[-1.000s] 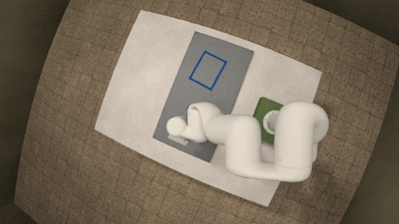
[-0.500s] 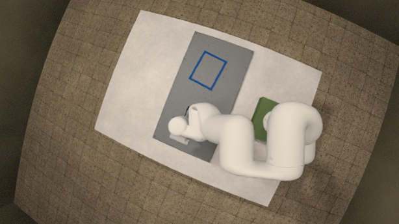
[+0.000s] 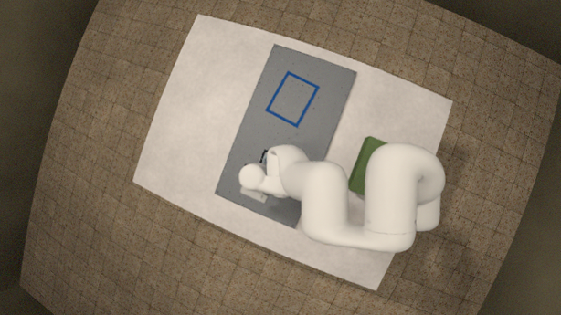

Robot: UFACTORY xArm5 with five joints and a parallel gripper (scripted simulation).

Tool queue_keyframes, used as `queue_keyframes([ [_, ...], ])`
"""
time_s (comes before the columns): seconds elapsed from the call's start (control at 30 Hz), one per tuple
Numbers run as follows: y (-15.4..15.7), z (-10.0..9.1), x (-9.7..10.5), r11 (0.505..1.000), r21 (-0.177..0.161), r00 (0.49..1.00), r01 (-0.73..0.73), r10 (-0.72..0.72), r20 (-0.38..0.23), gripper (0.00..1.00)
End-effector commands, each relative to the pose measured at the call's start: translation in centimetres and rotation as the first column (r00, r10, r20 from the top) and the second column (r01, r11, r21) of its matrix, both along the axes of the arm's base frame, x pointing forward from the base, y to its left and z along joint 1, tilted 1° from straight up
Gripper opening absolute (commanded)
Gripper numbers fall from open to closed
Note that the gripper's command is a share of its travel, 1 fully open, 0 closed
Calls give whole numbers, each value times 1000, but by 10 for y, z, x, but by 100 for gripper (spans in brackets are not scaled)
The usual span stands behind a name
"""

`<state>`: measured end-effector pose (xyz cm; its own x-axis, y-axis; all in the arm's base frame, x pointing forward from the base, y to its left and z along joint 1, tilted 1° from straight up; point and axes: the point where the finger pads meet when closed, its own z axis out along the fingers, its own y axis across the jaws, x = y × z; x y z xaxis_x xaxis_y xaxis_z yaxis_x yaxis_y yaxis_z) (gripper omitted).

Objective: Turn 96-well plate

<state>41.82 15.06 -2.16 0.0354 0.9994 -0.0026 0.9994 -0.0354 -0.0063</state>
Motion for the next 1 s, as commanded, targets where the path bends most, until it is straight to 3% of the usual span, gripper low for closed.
queue_keyframes([
  [0.0,0,-5,1,1000,-7,1000,0,0,7,0],
  [0.97,0,-10,1,1000,-7,1000,0,0,6,0],
])
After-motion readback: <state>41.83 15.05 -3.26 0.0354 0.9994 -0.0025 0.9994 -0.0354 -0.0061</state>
